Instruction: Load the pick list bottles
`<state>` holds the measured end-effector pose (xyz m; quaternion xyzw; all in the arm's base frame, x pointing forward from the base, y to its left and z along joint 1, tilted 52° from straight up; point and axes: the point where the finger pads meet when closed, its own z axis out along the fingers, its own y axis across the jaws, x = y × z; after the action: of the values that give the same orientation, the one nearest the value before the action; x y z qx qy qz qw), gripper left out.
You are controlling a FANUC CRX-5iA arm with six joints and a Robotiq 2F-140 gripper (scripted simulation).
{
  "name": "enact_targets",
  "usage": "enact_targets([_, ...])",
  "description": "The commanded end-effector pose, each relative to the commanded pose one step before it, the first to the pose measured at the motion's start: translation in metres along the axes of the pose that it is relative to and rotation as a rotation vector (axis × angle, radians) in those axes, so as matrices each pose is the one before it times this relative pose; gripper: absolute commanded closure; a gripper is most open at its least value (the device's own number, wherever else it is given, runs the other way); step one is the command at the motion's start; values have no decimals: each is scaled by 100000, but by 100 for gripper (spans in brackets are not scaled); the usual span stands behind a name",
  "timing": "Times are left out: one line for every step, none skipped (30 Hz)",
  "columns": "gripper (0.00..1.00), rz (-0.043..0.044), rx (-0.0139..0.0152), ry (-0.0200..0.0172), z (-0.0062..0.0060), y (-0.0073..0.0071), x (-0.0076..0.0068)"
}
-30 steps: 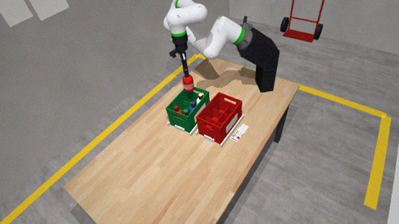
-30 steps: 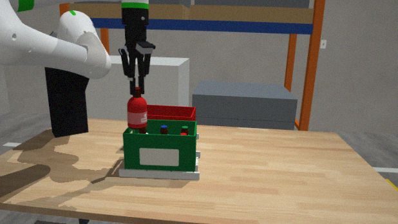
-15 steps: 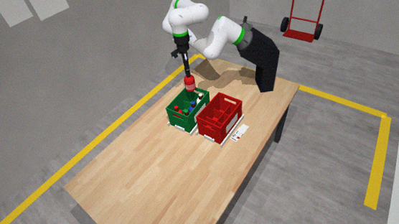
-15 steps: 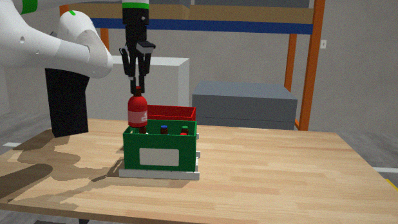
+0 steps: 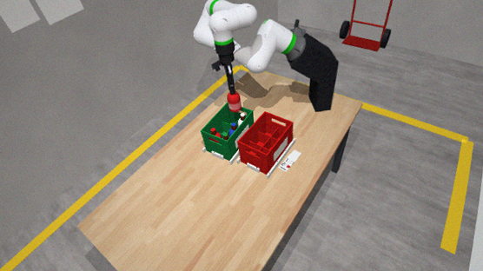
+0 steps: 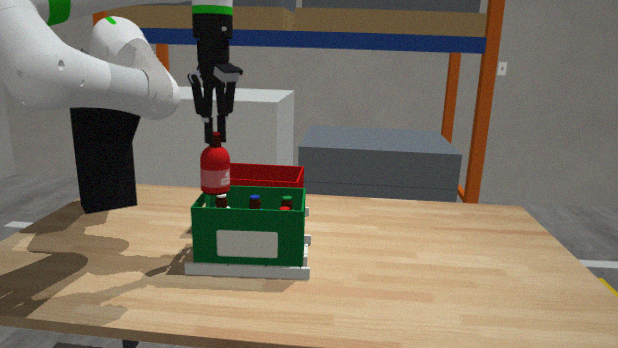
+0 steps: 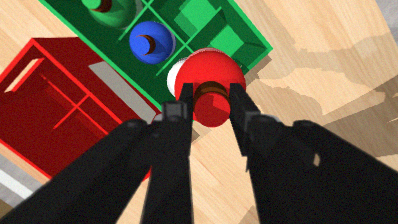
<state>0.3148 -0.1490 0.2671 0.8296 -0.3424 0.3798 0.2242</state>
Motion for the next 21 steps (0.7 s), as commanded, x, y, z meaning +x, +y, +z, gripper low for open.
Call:
enact_targets([90, 47, 51, 95, -52, -89, -56])
enact_targets([90, 0, 0, 0, 2, -130, -151])
enact_targets([90, 0, 0, 0, 2, -130, -151])
enact_targets([90, 0, 1, 1, -5, -128, -157])
enact_targets([90, 0, 0, 0, 0, -129, -153])
enact_targets([90, 0, 1, 0, 0, -129, -153])
enact_targets([90, 0, 1, 0, 0, -129, -153])
enact_targets([90, -1, 0, -1, 5, -131, -148])
enact_targets([90, 0, 1, 0, 0, -129, -153])
enact_targets([90, 0, 1, 0, 0, -129, -153])
enact_targets([90, 0, 1, 0, 0, -129, -153])
enact_targets([90, 0, 1, 0, 0, -129, -153])
enact_targets([90, 0, 1, 0, 0, -129, -153])
enact_targets([90, 0, 1, 0, 0, -129, -153])
enact_targets([90, 0, 1, 0, 0, -129, -153])
enact_targets([90, 0, 1, 0, 0, -129, -153])
enact_targets([90, 0, 0, 0, 0, 0, 0])
enact_targets([90, 0, 0, 0, 0, 0, 0])
enact_targets([90, 0, 1, 0, -3, -128, -155])
enact_targets([90, 0, 1, 0, 1, -130, -152])
enact_targets([90, 0, 1, 0, 0, -129, -153])
